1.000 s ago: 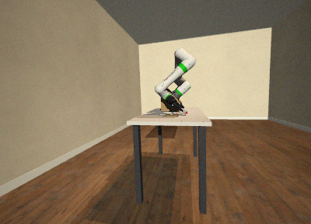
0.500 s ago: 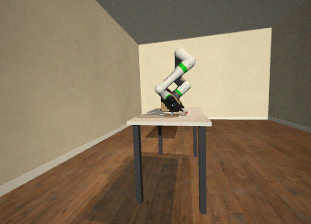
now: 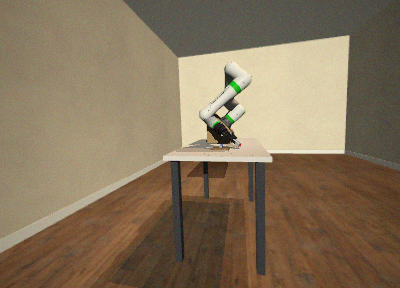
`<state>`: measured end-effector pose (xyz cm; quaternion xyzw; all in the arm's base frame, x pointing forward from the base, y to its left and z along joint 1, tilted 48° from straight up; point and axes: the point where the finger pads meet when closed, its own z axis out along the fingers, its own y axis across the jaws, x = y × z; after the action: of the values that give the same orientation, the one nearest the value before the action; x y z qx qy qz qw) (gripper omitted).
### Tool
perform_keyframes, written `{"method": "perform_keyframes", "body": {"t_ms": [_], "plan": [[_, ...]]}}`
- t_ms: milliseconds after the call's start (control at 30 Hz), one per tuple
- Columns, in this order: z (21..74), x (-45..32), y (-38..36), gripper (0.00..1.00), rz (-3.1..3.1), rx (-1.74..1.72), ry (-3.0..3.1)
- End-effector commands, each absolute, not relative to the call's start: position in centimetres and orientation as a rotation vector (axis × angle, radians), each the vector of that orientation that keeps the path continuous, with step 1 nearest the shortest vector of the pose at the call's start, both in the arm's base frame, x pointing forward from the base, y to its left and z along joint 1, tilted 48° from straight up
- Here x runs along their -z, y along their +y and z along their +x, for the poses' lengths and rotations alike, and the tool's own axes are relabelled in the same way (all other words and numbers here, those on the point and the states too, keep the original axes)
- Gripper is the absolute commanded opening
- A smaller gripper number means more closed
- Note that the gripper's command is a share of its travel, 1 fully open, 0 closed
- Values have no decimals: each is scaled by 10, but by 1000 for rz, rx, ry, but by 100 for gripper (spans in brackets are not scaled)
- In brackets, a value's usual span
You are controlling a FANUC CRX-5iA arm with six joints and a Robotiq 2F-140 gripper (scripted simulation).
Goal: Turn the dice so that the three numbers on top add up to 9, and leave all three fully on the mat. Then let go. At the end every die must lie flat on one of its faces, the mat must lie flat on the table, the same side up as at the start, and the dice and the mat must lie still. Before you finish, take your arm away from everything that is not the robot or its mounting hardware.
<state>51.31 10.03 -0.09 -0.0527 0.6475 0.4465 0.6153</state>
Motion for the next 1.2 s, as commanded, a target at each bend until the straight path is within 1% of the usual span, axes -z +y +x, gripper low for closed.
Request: {"method": "perform_keyframes", "body": {"t_ms": [0, 1167], "plan": [[513, 1, 100, 9, -122, -1028, 1492], [515, 9, 109, 9, -122, -1028, 1492]]}}
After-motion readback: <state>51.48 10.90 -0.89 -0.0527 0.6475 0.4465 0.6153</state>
